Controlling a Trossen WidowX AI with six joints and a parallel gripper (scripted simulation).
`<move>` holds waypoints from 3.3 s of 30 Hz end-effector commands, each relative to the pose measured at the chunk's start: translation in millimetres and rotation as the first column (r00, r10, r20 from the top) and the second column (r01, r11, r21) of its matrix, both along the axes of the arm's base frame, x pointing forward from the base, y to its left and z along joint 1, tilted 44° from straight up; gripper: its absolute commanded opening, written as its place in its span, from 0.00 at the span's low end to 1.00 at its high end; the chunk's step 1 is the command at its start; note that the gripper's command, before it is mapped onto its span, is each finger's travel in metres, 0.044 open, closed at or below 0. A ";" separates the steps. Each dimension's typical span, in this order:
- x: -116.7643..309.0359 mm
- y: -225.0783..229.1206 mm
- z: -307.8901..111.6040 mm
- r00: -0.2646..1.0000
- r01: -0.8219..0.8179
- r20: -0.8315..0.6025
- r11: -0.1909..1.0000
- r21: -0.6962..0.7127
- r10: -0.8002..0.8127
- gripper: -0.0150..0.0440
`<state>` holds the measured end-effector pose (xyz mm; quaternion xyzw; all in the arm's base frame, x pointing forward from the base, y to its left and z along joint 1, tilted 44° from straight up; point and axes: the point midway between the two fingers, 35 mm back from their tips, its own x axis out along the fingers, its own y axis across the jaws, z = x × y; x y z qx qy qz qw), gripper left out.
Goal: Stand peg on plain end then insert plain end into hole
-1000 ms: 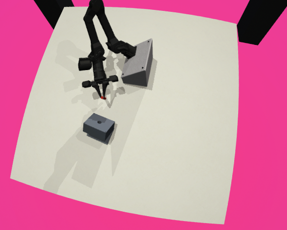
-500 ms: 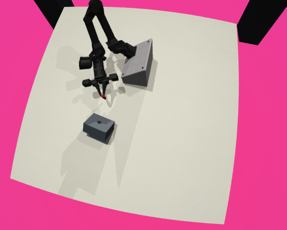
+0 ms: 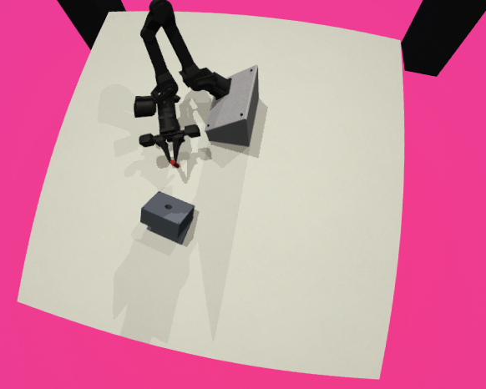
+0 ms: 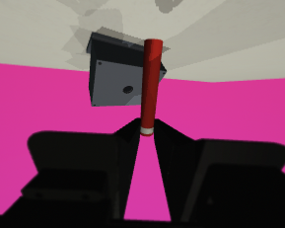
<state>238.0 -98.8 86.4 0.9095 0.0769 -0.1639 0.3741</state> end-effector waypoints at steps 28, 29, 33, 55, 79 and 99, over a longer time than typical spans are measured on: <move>-1.2 -12.6 -6.3 1.000 0.029 0.001 1.000 0.001 -0.029 0.34; -1.2 -13.1 -6.5 1.000 0.031 0.001 1.000 0.001 -0.031 0.34; -1.4 -14.8 -7.3 0.999 0.035 0.001 0.999 0.001 -0.035 0.34; -2.6 -24.0 -11.9 0.998 0.060 0.000 0.998 0.004 -0.060 0.34; -4.5 -33.7 -17.9 0.996 0.088 -0.002 0.996 0.008 -0.088 0.34; -6.5 -40.5 -22.2 0.994 0.109 -0.005 0.994 0.013 -0.109 0.34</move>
